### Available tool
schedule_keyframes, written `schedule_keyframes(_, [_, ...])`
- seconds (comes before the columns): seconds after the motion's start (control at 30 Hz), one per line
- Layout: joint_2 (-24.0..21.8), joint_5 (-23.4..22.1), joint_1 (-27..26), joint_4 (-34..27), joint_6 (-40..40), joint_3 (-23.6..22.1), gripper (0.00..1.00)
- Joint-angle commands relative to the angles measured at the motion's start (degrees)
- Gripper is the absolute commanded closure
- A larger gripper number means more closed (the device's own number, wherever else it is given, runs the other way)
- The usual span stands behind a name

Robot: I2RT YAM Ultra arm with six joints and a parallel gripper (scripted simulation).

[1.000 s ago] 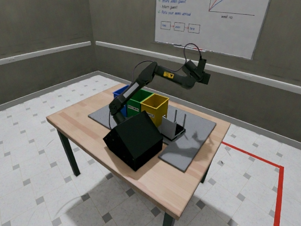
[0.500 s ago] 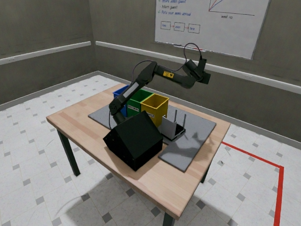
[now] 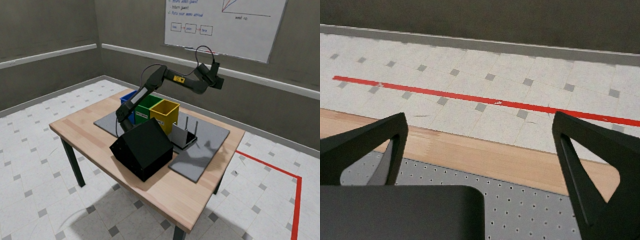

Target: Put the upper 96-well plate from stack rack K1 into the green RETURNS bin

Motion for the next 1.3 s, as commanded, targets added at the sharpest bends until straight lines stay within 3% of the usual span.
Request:
schedule_keyframes(0.0, [-1.88, 1.73, -1.94, -0.09, -0.48, 2.40, 0.00])
schedule_keyframes(0.33, [-1.88, 1.73, -1.94, -0.09, -0.48, 2.40, 0.00])
schedule_keyframes(0.4, [-2.73, 3.16, -2.14, -4.03, -3.72, 1.81, 0.00])
schedule_keyframes(0.53, [-2.53, 3.22, -2.09, -4.75, -4.19, 2.07, 0.00])
schedule_keyframes(1.27, [-2.34, 3.25, -2.06, -5.03, -4.33, 2.23, 0.00])
